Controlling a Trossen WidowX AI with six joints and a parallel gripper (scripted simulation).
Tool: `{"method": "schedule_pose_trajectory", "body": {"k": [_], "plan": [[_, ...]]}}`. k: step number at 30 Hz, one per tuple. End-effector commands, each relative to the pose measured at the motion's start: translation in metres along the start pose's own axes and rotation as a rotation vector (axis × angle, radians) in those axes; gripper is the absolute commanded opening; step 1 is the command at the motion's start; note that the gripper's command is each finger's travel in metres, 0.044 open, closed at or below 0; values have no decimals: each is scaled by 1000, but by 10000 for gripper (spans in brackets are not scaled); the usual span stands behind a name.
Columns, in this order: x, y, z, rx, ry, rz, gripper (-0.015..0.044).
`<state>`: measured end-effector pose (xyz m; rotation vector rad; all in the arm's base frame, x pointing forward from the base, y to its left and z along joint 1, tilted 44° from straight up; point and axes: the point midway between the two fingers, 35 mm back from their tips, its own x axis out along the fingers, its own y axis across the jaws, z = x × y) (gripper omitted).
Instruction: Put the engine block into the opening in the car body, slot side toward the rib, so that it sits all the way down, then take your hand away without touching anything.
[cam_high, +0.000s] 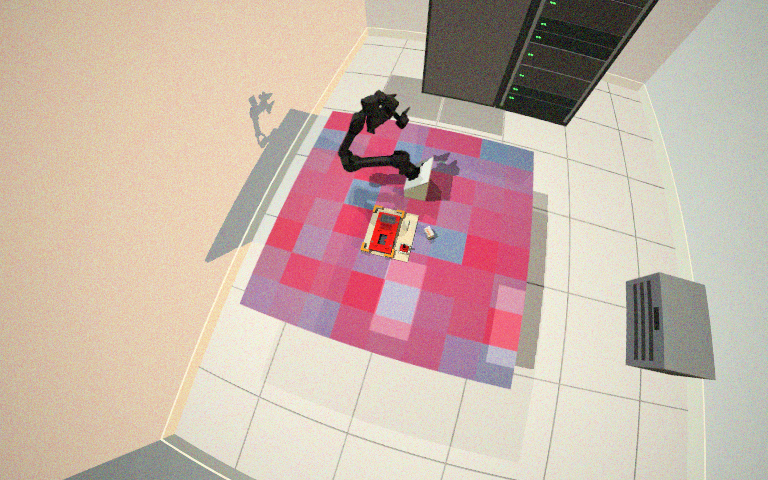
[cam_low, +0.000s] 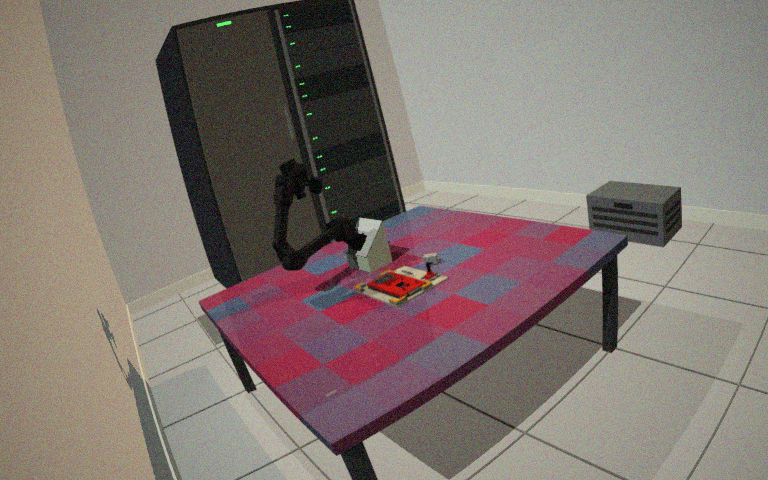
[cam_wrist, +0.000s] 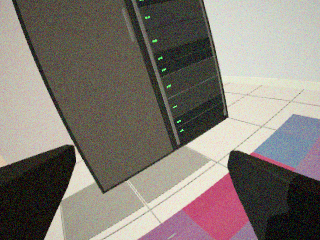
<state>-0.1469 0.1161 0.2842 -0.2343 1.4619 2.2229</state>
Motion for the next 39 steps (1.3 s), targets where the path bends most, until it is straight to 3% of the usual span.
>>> {"method": "schedule_pose_trajectory", "body": {"k": [1,20,39], "plan": [[0,0,0,0,0,0,426],[-7,-125,84,-73,-40,-506,440],[-69,-275,103,-83,261,-925,440]]}}
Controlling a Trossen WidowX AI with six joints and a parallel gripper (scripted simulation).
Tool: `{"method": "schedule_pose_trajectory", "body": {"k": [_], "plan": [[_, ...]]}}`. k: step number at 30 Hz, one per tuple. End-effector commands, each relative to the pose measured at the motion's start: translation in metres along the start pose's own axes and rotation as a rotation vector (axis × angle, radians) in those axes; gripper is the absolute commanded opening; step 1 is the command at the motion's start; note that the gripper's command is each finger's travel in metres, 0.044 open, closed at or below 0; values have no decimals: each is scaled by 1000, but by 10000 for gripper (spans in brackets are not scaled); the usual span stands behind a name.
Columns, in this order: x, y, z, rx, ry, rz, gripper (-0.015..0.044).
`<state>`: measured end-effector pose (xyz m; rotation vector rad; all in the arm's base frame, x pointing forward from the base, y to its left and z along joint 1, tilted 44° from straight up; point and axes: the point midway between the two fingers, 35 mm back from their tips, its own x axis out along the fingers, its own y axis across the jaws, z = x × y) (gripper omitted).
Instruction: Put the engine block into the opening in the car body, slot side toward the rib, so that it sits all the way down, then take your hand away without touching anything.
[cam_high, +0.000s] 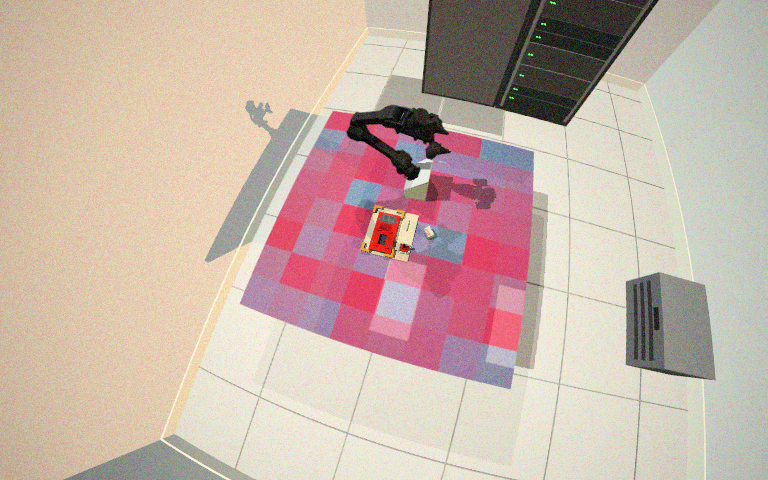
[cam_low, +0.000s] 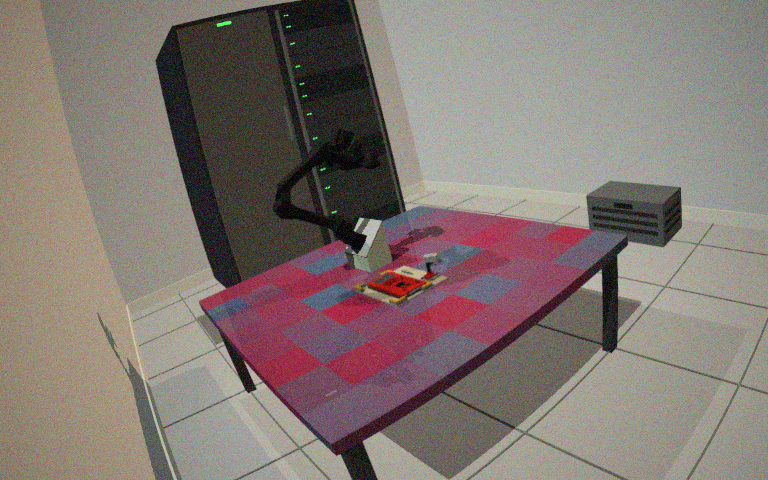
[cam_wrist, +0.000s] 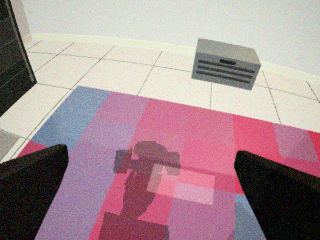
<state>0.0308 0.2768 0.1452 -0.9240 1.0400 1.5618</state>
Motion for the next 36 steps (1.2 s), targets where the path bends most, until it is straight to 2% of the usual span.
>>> {"method": "schedule_pose_trajectory", "body": {"k": [1,10,19,36], "plan": [[15,-33,-8,-33,96,-66,440],[39,-98,-39,-97,304,-149,440],[57,-153,-85,-170,530,-155,440],[83,-221,-192,-366,956,62,440]]}}
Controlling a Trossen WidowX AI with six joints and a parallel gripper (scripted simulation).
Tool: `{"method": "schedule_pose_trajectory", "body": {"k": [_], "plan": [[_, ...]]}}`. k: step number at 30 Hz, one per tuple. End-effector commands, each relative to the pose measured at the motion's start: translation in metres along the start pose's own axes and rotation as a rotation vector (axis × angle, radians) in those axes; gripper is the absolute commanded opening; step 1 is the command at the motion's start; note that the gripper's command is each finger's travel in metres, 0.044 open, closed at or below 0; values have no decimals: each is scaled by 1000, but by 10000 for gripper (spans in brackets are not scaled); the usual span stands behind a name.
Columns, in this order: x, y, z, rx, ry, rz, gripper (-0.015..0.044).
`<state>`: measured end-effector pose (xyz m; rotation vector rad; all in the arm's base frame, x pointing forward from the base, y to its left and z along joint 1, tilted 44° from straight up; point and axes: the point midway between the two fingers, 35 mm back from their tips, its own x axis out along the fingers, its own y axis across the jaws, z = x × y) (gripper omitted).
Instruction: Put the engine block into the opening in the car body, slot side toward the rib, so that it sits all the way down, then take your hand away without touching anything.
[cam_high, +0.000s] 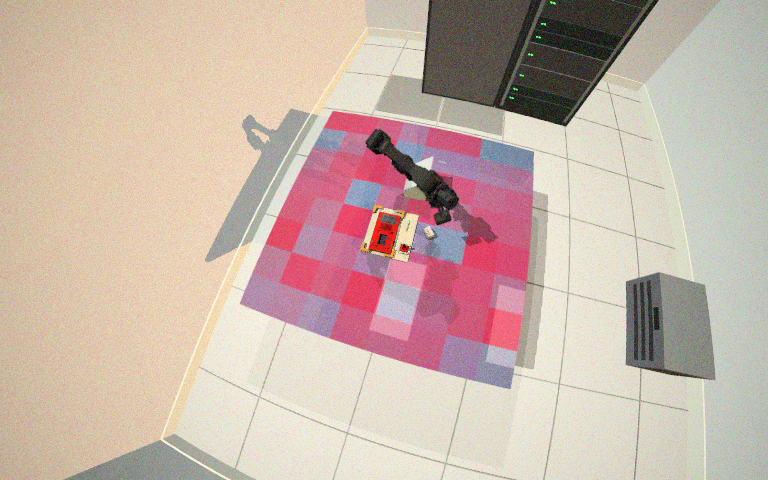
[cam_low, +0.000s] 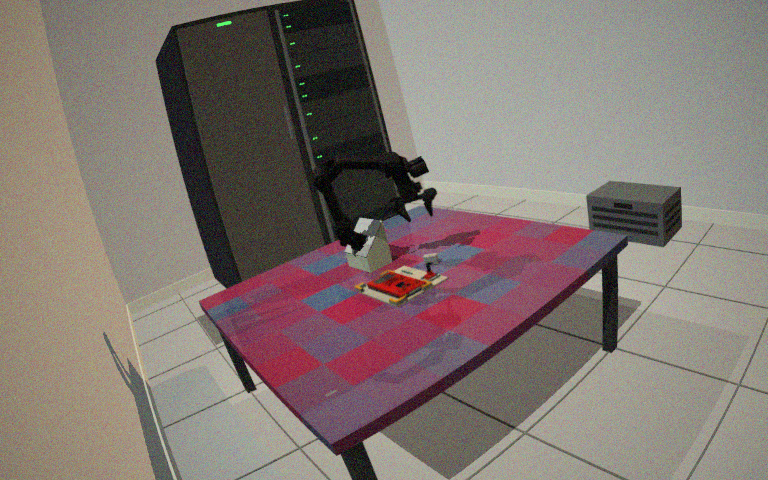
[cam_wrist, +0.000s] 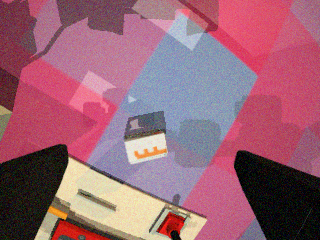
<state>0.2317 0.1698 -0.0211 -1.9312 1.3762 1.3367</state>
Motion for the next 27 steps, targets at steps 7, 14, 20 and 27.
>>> {"method": "schedule_pose_trajectory", "body": {"k": [7,14,20,27], "plan": [[60,-10,-36,-205,178,159,440],[65,-15,-39,-214,184,166,440],[97,-10,-45,-214,185,166,440],[111,-6,-48,-214,186,166,440]]}}
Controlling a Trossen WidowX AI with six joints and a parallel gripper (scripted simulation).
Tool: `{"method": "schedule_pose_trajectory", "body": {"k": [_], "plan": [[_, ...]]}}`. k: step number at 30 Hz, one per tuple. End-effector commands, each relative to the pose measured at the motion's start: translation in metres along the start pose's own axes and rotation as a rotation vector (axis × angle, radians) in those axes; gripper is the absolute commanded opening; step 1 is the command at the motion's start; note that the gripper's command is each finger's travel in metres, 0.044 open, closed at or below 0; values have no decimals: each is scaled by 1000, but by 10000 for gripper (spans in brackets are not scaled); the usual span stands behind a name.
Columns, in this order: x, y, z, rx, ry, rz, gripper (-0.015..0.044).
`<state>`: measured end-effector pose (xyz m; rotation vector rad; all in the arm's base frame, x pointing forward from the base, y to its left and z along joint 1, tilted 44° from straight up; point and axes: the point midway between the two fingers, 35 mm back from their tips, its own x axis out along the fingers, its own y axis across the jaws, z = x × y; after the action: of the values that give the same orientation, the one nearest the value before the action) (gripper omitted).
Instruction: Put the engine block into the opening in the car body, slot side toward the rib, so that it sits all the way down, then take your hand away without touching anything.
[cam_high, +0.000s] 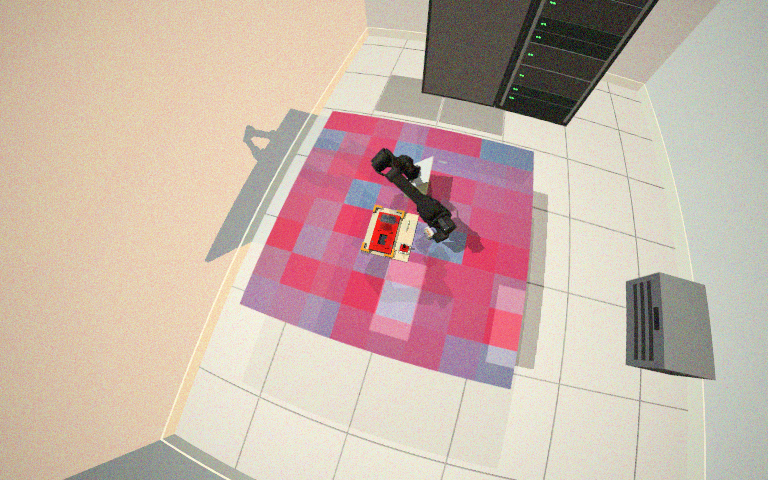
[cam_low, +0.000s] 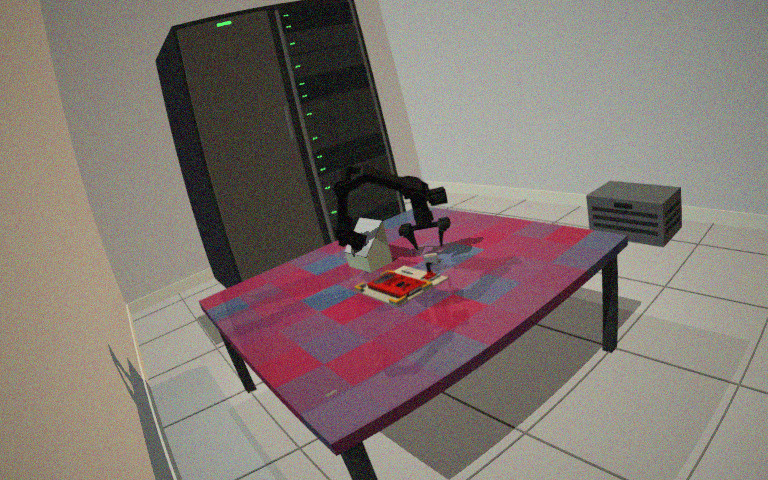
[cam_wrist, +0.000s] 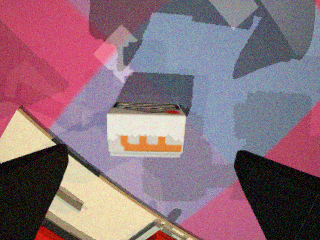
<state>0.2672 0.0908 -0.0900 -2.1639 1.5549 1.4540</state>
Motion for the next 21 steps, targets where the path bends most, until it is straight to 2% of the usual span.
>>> {"method": "schedule_pose_trajectory", "body": {"k": [1,21], "plan": [[12,3,0,-9,4,11,440],[40,3,-1,-9,5,12,440]]}}
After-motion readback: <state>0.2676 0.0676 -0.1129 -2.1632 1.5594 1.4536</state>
